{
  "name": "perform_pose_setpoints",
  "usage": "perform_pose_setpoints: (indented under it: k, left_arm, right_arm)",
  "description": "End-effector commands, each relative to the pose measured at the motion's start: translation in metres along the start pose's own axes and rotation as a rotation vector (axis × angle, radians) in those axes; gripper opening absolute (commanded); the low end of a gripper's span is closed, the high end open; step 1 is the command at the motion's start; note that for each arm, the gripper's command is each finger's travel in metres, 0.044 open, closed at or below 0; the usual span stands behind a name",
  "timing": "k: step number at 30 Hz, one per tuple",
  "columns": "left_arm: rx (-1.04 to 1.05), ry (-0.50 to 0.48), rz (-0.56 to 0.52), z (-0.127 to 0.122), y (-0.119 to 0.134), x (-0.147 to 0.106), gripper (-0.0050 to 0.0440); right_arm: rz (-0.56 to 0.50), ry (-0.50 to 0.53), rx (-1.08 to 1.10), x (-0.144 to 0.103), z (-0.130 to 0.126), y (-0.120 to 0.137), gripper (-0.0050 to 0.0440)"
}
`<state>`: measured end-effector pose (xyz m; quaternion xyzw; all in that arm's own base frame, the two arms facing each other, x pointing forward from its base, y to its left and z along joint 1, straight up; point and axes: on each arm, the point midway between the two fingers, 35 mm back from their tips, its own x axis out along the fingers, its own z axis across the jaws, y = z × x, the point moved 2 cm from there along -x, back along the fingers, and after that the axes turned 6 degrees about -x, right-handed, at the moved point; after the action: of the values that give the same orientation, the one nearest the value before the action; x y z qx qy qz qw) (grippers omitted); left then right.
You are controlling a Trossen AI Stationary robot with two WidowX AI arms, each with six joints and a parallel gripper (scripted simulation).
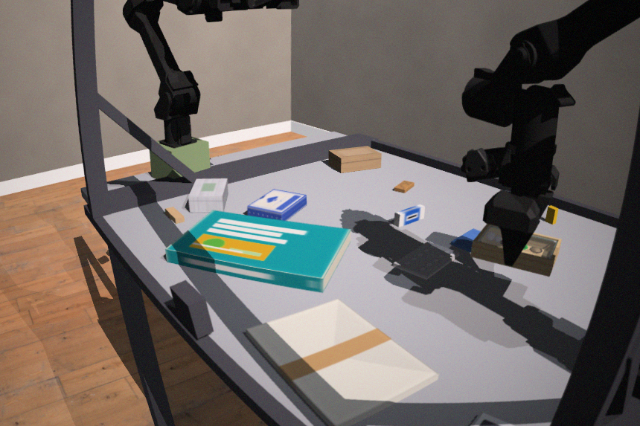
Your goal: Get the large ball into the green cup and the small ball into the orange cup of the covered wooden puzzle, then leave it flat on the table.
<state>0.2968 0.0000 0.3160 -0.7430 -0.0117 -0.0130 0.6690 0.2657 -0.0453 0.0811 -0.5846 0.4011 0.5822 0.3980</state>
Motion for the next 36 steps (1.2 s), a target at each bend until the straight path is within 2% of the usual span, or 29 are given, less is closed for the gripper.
perform_pose_setpoints:
  k: [1, 16, 30, 36]
  left_arm:
    - [0.000, 0.002, -0.015, -0.0006, -0.0058, -0.0009, -0.0050]
    - [0.000, 0.002, -0.015, -0.0006, -0.0058, -0.0009, -0.0050]
    - [0.000, 0.002, -0.015, -0.0006, -0.0058, -0.0009, -0.0050]
    - [0.000, 0.002, -0.015, -0.0006, -0.0058, -0.0009, -0.0050]
  right_arm:
    - [-0.024, 0.009, -0.005, -0.0068, -0.0018, -0.0033, -0.0050]
    - [-0.055, 0.003, -0.003, -0.0062, -0.0009, 0.0013, -0.0050]
    - [0.000, 0.010, 0.001, -0.0054, -0.0027, -0.0059, -0.0050]
    - [-0.022, 0.006, -0.003, -0.0056, -0.0004, 0.0000, -0.0050]
